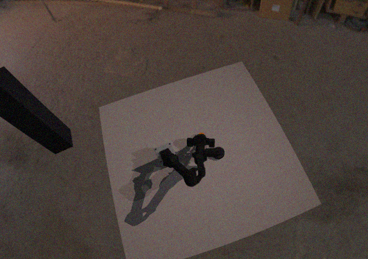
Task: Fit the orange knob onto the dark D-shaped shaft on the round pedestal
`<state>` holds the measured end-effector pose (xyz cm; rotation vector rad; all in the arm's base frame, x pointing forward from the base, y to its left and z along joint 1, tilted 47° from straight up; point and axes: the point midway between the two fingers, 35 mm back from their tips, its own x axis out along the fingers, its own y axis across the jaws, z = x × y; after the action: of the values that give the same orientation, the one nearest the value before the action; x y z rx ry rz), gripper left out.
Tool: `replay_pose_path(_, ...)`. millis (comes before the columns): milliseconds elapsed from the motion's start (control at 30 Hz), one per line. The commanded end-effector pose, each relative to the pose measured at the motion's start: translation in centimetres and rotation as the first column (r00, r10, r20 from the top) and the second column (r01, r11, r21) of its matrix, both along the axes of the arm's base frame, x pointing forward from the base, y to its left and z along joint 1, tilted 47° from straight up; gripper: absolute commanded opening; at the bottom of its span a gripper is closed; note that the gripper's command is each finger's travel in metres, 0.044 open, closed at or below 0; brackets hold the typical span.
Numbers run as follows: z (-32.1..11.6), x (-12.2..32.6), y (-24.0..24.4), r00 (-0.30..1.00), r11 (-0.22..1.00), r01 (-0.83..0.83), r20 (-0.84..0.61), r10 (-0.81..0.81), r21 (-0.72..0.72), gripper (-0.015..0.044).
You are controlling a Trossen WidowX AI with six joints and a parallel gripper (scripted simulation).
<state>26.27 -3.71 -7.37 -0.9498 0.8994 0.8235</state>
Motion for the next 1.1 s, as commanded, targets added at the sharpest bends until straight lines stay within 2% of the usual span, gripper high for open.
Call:
replay_pose_path(0, 0.14, -0.30, -0.32, 0.999, 0.998, -0.025, 0.022, 0.024, 0.054, 0.0179)
replay_pose_path(67, 0.22, -0.41, -0.49, 0.999, 0.996, -0.037, 0.035, 0.034, 0.083, 0.0179)
replay_pose_path(233, 0.36, -0.37, -0.34, 1.000, 0.999, -0.017, 0.015, 0.017, 0.033, 0.0179)
replay_pose_path(333, 0.23, -0.29, -0.32, 0.999, 0.999, -0.024, 0.021, 0.023, 0.048, 0.0258)
replay_pose_path(1067, 0.23, -0.29, -0.32, 0.999, 0.999, -0.024, 0.021, 0.023, 0.048, 0.0260)
